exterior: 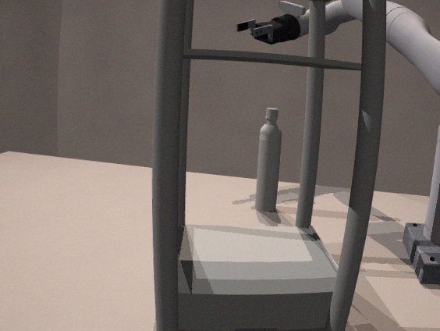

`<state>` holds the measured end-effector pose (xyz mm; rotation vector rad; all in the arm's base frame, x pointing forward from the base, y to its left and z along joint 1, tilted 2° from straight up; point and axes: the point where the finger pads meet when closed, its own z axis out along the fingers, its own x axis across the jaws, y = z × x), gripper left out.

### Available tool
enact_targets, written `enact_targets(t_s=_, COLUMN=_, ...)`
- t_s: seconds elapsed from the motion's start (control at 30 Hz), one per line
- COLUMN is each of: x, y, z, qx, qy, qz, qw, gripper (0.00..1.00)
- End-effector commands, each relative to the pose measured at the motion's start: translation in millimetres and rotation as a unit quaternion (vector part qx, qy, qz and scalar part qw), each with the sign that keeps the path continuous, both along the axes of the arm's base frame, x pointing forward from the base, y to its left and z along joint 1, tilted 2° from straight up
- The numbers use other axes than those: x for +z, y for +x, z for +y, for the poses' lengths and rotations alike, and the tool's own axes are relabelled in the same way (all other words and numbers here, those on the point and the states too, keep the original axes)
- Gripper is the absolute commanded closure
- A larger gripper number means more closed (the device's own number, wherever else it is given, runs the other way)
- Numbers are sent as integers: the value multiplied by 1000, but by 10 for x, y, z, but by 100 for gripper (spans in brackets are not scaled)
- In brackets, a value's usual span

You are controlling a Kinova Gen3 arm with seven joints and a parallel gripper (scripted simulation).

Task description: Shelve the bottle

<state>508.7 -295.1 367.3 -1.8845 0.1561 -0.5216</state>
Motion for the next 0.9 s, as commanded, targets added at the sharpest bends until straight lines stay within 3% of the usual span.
enact_targets(t_s=0.0, x=132, y=-215, z=278, qx=5, qy=19, qz=5, qw=1000, gripper=0)
enact_targets(t_s=0.2, x=126, y=-458, z=896, qx=110, qy=73, qz=41, qw=990, gripper=0)
enact_targets(t_s=0.4, x=151, y=-734, z=1322, qx=200, qy=112, qz=72, qw=971, gripper=0)
enact_targets(t_s=0.87, x=202, y=-1120, z=1700, qx=309, qy=149, qz=109, qw=933, gripper=0)
